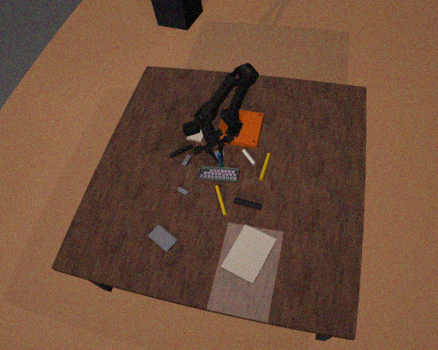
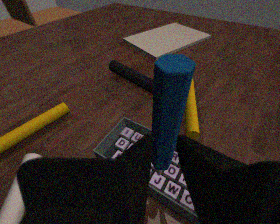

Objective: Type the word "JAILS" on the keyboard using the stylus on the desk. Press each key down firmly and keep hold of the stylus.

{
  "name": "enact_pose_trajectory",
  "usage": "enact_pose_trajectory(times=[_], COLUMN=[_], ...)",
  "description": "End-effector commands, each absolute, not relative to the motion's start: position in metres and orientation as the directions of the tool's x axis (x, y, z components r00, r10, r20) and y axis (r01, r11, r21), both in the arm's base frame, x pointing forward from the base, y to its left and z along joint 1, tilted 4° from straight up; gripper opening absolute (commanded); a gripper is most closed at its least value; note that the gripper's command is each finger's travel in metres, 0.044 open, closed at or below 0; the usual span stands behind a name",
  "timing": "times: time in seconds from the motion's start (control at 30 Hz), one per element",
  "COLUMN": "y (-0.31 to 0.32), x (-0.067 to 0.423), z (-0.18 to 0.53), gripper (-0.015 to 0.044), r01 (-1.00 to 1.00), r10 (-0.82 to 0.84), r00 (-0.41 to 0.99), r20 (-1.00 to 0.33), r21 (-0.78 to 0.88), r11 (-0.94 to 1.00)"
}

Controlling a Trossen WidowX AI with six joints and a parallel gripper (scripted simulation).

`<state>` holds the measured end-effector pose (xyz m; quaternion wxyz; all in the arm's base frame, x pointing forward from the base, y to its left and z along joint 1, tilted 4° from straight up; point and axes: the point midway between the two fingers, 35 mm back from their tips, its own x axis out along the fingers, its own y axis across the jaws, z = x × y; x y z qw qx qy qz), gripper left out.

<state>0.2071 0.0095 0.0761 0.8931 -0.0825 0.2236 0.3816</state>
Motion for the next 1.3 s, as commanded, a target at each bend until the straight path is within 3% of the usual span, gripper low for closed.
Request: enact_pose_trajectory(times=[0.0, 1.27], y=[0.011, 0.011], x=[0.206, 0.206], z=[0.075, 0.063], gripper=[0.0081, 0.0081], r01=[-0.717, -0.717], r10=[0.646, 0.646], r00=[0.609, 0.609], r20=[-0.461, -0.461], r21=[0.031, 0.031], r11=[0.697, 0.697])
